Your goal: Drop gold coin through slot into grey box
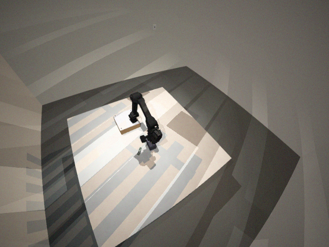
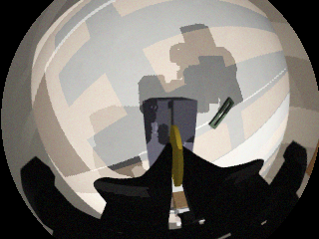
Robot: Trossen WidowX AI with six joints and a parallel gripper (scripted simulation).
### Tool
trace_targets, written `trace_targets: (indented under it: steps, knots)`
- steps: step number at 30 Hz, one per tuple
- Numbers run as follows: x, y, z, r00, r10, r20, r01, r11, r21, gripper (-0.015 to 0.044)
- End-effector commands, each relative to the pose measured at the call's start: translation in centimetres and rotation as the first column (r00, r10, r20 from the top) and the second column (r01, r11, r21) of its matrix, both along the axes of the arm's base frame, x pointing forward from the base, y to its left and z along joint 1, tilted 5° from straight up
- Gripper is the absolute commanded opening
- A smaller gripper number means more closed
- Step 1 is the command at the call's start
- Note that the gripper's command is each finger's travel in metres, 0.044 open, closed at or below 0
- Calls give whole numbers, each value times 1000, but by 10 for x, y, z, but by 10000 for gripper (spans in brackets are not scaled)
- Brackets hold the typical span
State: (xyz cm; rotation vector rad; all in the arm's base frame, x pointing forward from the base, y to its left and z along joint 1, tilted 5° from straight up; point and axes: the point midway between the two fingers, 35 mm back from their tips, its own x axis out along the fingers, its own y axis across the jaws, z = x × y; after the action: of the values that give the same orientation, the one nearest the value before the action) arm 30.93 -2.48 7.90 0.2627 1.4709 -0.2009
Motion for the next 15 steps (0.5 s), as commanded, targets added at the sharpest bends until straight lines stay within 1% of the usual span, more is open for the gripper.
trace_targets:
  steps: [1,4,13,15]
  knots:
    - [0,0,1,1000,0,1,0,1000,0,79]
    - [0,0,1,1000,0,1,0,1000,0,157]
    - [0,0,1,1000,0,1,0,1000,0,161]
    - [0,0,3,1000,0,1,0,1000,0,213]
